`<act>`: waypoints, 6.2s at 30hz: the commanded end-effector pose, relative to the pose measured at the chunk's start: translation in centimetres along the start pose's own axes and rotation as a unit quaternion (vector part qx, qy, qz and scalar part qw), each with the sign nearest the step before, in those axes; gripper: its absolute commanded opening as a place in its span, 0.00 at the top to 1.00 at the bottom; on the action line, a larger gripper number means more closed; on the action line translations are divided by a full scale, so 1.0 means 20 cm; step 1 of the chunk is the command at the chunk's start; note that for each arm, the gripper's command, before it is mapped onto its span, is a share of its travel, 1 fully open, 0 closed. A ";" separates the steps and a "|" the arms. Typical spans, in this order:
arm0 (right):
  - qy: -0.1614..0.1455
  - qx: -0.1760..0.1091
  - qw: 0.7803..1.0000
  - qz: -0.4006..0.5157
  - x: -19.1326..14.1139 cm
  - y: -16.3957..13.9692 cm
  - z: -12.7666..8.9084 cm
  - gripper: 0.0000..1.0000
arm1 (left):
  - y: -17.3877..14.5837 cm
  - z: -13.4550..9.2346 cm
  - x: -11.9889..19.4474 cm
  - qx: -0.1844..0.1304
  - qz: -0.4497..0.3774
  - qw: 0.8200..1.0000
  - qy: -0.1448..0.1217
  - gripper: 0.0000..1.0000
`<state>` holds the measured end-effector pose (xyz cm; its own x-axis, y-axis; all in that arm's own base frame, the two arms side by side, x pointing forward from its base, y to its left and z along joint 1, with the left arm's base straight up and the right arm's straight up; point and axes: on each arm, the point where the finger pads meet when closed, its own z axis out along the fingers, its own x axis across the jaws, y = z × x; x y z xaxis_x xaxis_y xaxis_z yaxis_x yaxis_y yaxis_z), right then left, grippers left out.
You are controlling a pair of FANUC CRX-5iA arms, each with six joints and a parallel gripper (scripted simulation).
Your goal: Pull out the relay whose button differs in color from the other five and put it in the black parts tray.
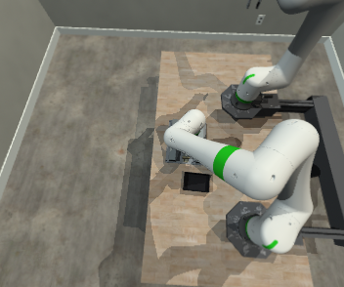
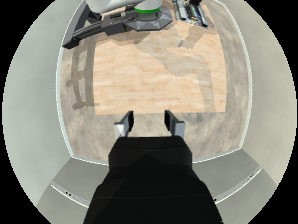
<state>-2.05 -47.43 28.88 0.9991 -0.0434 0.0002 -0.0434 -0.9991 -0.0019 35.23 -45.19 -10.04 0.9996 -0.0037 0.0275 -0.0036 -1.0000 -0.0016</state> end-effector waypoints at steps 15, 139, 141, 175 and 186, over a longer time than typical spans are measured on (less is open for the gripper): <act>0.000 -0.001 1.000 0.000 0.00 0.00 0.00 0.00 | 0.00 -0.01 0.01 -0.001 0.000 1.000 -0.015 1.00; 0.000 -0.001 1.000 0.000 0.00 0.00 0.00 0.00 | 0.00 -0.01 -0.01 -0.001 0.000 1.000 0.030 1.00; 0.000 -0.001 1.000 0.000 0.00 0.00 0.00 0.00 | 0.00 -0.01 -0.01 -0.001 0.000 0.999 0.033 1.00; 0.000 -0.001 1.000 0.000 0.00 0.00 0.00 0.00 | 0.00 -0.01 0.00 -0.001 0.000 1.000 0.018 1.00; 0.000 -0.001 1.000 0.000 0.00 0.00 0.00 0.00 | 0.00 -0.01 0.00 -0.001 0.000 1.000 0.011 1.00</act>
<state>-2.05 -47.43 28.88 0.9991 -0.0434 0.0002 -0.0434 -0.9991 -0.0019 35.15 -45.19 -9.91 0.9988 -0.0037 0.0493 -0.0037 -1.0000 -0.0017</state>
